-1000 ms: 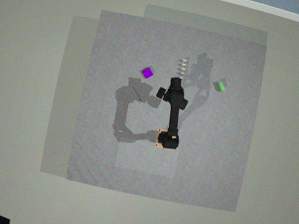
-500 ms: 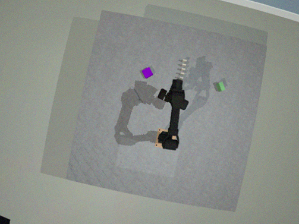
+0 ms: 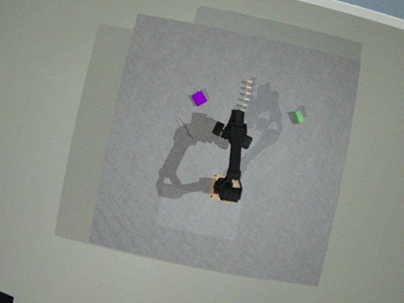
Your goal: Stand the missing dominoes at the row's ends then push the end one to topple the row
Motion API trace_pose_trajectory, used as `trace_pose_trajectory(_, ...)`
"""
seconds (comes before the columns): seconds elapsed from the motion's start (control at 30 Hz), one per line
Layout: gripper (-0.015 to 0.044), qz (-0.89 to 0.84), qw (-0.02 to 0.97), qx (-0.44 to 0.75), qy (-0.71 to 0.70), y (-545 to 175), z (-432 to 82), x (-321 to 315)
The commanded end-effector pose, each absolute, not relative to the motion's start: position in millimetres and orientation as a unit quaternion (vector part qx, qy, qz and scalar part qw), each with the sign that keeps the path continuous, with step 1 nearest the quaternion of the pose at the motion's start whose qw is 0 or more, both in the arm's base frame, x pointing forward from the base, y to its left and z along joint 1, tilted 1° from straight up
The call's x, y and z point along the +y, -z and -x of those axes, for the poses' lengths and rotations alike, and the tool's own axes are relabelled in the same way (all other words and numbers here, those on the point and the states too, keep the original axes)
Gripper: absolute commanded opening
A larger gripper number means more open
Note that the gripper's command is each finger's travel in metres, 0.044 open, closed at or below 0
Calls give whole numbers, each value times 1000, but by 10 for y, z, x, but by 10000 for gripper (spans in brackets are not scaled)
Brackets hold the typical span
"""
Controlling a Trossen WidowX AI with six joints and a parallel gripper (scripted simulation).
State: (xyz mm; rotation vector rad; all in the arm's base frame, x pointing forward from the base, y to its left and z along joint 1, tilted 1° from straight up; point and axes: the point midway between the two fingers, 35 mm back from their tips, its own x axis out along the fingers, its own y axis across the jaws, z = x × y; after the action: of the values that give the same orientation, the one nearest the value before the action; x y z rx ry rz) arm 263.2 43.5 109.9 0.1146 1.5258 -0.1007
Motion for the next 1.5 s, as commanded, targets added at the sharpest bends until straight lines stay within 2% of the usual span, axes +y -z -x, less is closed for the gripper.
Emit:
trace_pose_trajectory(0.0, 107, -49, 718, 693, 45, -909, -2612, 428)
trace_pose_trajectory(0.6, 107, -50, 718, 693, 45, -693, -2573, 420)
trace_pose_trajectory(1.03, 440, -50, 718, 693, 45, -693, -2573, 420)
trace_pose_trajectory(1.17, 440, -50, 718, 693, 44, -779, -2591, 424)
trace_pose_trajectory(1.47, 440, -51, 718, 692, 45, -1930, -2547, 419)
